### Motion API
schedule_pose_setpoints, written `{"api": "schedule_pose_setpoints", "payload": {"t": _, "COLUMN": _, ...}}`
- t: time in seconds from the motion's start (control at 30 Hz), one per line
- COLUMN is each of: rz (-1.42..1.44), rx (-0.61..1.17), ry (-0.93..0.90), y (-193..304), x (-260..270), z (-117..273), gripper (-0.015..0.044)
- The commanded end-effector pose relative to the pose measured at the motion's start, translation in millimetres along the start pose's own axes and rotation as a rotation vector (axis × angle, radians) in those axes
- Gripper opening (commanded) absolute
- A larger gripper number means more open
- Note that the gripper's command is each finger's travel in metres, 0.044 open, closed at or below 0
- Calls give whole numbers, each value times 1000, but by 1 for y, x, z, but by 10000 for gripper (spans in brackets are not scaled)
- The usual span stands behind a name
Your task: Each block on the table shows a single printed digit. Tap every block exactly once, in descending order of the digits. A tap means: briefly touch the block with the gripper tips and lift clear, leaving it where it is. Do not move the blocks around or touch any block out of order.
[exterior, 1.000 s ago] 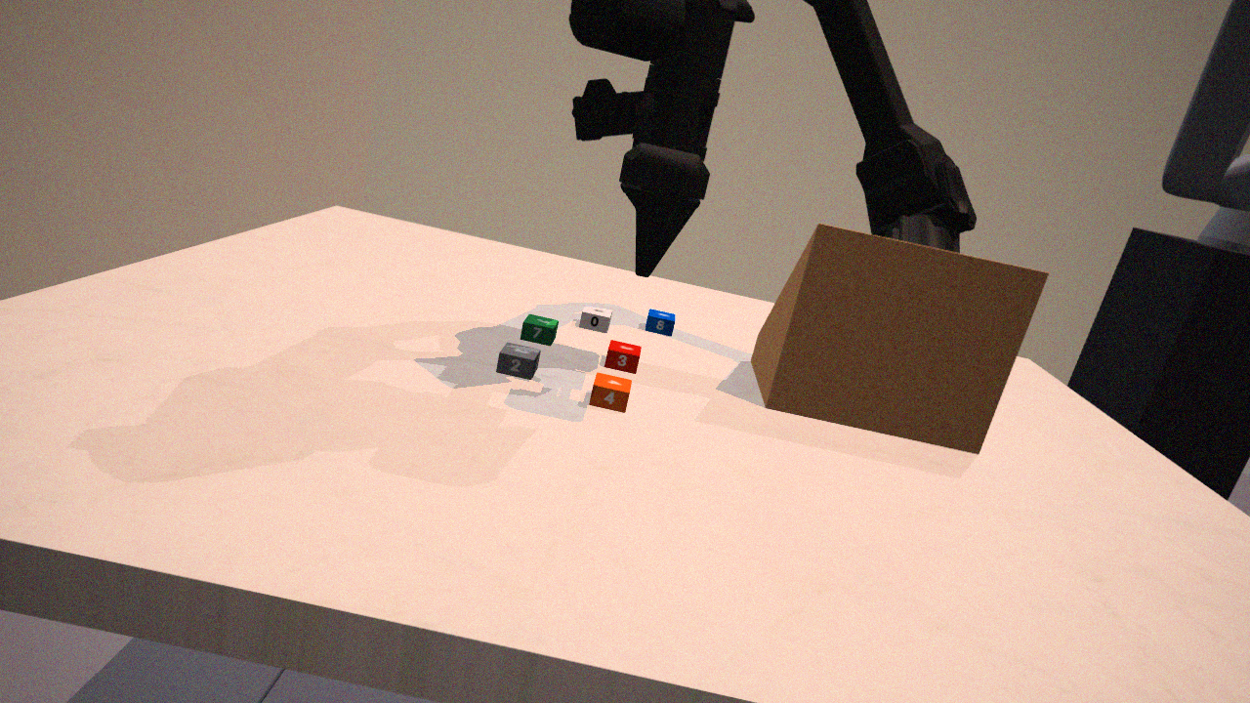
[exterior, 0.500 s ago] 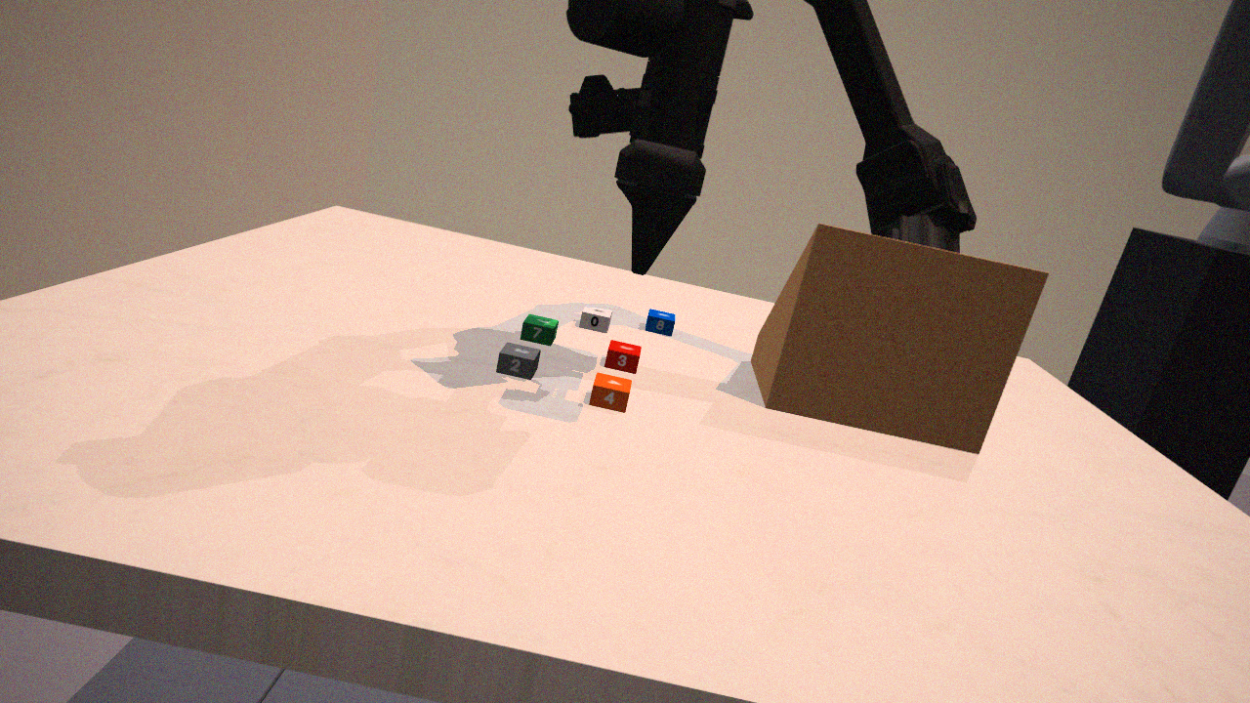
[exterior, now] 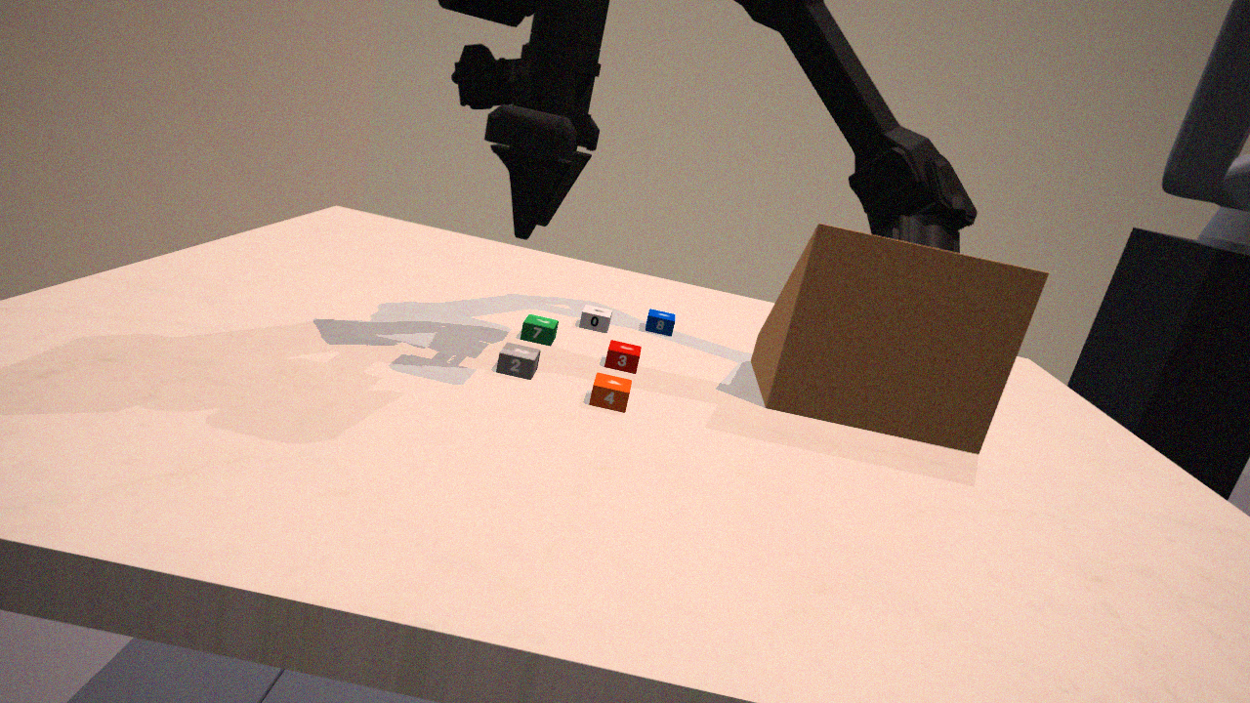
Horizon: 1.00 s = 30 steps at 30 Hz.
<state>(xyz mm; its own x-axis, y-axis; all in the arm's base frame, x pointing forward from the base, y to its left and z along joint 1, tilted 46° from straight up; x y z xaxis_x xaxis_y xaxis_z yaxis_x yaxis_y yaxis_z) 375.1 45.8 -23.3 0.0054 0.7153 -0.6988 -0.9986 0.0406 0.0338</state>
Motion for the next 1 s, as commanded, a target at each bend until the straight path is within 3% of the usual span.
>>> {"api": "schedule_pose_setpoints", "payload": {"t": 0.0, "rz": 23, "rx": 4, "ry": 9, "y": -3, "x": 2, "z": -2, "gripper": 400}}
{"api": "schedule_pose_setpoints", "payload": {"t": 0.53, "rz": 23, "rx": 4, "ry": 9, "y": -3, "x": -1, "z": -1, "gripper": 400}}
{"api": "schedule_pose_setpoints", "payload": {"t": 0.77, "rz": 25, "rx": 6, "ry": 12, "y": 22, "x": -86, "z": -1, "gripper": 400}}
{"api": "schedule_pose_setpoints", "payload": {"t": 0.97, "rz": 25, "rx": 6, "ry": 13, "y": 26, "x": -94, "z": -1, "gripper": 400}}
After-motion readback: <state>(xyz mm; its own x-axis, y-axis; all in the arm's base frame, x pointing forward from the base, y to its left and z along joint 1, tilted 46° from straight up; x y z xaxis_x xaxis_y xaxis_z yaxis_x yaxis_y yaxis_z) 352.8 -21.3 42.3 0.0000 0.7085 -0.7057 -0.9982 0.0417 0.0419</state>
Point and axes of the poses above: the point midway between the two fingers, 35 mm back from their tips, its own z axis back along the fingers, its own x axis across the jaws, y = z × x, the point moved 2 cm from there along z, back along the fingers, and after that the axes turned 7 degrees about z, right-handed, at the moved point
